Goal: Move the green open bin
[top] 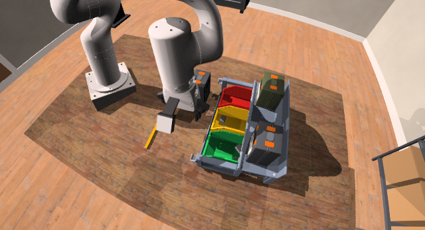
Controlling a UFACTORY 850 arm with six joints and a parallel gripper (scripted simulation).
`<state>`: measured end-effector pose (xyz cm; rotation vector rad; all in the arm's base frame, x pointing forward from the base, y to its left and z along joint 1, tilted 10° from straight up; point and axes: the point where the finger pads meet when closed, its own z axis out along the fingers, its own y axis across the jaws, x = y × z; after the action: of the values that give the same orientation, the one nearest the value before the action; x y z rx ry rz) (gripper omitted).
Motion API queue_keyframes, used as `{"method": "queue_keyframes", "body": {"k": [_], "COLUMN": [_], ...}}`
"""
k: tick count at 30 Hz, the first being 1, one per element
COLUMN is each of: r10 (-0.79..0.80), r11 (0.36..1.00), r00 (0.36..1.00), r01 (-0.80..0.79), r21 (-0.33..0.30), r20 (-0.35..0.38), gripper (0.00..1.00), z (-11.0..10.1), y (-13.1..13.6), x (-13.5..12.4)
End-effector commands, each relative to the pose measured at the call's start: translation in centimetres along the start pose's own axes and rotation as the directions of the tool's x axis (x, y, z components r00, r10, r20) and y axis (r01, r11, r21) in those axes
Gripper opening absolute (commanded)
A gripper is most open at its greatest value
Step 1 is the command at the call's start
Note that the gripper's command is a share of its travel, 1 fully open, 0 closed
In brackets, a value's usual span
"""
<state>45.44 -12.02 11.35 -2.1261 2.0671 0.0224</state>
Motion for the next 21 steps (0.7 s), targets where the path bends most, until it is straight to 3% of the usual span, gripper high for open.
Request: {"method": "queue_keyframes", "body": {"k": [1,8,13,21], "r10": [0.0,0.0,0.0,0.0], "r11": [1.0,1.0,1.0,1.0], "r00": [1.0,1.0,1.0,1.0], "r01": [0.0,0.0,0.0,0.0], "r21": [-0.005,-0.005,-0.005,-0.005], "r20": [-0.001,-0.001,-0.001,-0.001], "gripper": [1.0,1.0,1.0,1.0], "z": [0.0,0.0,0.1,0.1], "y": [-0.2,-0.2,-4.6,-4.6], "x": [0.0,0.0,2.2,2.2]}}
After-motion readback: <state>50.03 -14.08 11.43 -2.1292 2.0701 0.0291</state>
